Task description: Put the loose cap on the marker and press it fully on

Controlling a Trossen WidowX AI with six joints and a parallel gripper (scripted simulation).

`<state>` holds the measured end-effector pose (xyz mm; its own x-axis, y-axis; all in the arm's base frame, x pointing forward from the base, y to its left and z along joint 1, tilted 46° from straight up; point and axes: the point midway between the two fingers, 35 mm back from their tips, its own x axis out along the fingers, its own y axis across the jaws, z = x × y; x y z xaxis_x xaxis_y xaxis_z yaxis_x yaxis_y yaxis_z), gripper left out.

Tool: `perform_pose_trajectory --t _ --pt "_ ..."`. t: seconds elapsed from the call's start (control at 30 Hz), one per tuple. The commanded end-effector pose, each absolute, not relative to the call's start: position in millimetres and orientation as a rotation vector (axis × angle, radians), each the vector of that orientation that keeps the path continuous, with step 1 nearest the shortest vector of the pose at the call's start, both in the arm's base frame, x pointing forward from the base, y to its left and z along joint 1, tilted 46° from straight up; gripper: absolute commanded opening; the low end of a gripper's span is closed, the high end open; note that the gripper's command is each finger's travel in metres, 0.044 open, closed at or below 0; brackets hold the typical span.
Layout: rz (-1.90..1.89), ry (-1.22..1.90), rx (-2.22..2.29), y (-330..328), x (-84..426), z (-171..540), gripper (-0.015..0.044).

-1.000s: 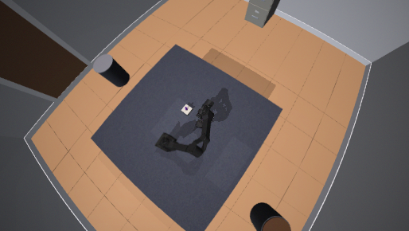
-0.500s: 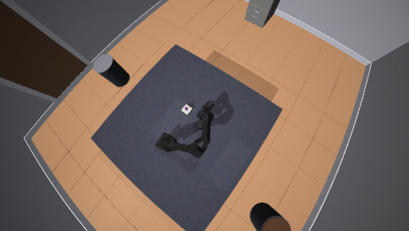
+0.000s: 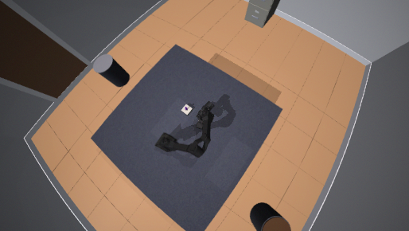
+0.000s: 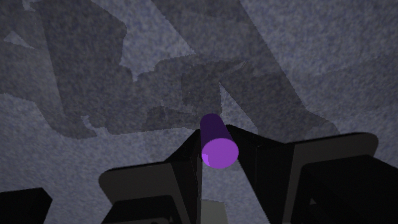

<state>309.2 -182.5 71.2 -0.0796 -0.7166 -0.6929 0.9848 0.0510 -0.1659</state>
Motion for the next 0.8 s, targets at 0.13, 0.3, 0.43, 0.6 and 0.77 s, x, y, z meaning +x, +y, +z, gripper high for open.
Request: perform_pose_trajectory --t 0.13,0.3,0.43,0.6,0.77 --pt "-1.466 0.766 0.456 -172 315 78 0.0000" --pt "-1.474 0.763 0.460 -163 315 87 0.0000" --pt "-1.480 0.760 0.462 -156 316 94 0.0000" --pt "-1.488 0.755 0.464 -147 315 104 0.0000" --pt "-1.495 0.750 0.465 -140 314 112 0.0000"
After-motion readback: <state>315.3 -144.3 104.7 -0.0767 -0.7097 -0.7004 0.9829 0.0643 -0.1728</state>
